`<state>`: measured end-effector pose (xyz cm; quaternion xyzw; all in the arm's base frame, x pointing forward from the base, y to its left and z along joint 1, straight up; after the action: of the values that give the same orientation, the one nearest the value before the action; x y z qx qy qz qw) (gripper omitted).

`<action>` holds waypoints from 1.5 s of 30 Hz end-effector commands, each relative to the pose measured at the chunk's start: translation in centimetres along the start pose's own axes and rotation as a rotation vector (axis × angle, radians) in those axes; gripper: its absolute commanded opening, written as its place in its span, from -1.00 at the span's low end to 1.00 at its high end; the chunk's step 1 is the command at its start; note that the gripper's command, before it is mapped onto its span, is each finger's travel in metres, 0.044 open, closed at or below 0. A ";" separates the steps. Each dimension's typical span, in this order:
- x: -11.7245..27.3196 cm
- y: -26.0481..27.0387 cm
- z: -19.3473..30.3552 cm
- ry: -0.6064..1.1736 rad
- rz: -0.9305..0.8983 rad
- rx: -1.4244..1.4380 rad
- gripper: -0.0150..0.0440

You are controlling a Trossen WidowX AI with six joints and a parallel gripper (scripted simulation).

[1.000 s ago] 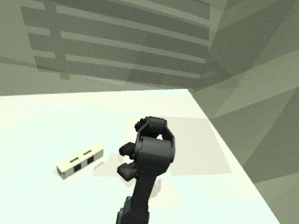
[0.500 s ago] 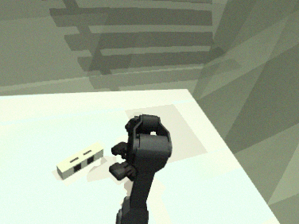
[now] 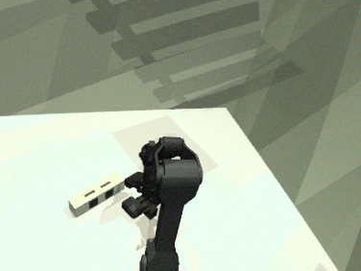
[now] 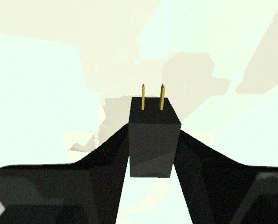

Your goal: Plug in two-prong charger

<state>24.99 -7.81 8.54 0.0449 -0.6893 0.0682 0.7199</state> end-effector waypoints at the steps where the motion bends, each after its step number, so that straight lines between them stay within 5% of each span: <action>1: -0.3 0.7 -0.5 -0.001 -0.004 -0.001 -0.49; 45: -1.5 6.0 -4.8 -0.005 -0.009 0.008 -0.49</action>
<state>28.26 -1.44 6.67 0.0504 -0.6904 0.0698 0.7183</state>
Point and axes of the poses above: the point midway between the two fingers, 35 mm back from their tips, its own x axis back along the fingers, its own y axis across the jaws, z = x × y, the point moved 9 cm from there along x, back along the fingers, and after that the axes turned 11 degrees about -x, right-handed, at the moved point
